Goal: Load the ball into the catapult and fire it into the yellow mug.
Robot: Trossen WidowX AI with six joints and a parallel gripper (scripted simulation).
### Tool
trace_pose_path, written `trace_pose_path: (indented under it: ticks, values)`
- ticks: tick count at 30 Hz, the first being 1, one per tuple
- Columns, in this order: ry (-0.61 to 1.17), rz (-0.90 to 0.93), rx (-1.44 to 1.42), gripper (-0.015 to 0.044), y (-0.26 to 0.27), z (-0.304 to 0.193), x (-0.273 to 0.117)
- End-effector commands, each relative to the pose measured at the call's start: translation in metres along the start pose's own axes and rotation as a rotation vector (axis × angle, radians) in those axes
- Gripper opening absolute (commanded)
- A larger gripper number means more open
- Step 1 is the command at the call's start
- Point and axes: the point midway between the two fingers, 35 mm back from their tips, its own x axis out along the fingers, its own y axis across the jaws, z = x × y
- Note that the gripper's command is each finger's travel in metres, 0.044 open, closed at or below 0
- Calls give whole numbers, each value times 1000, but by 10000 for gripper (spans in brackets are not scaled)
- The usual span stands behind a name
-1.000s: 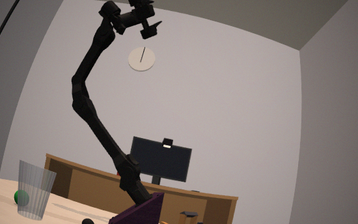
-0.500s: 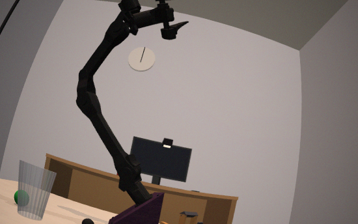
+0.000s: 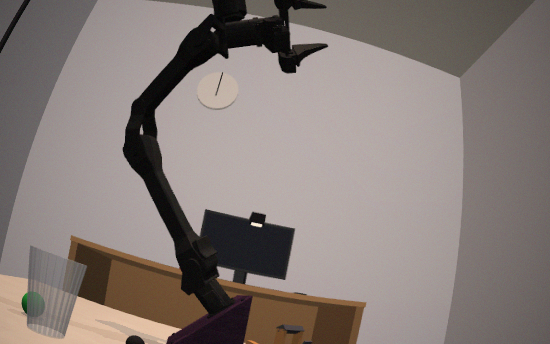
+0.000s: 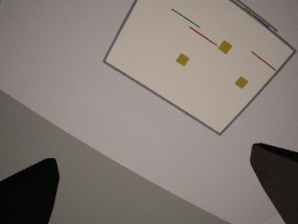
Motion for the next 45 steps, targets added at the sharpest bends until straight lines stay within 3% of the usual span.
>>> trace_pose_path:
  ticks: [1,22,45]
  values:
    - [-130,-7,82,440,-2,42,12]
    - [-762,6,421,440,-26,236,9]
    - [-1486,5,669,440,-93,400,-81]
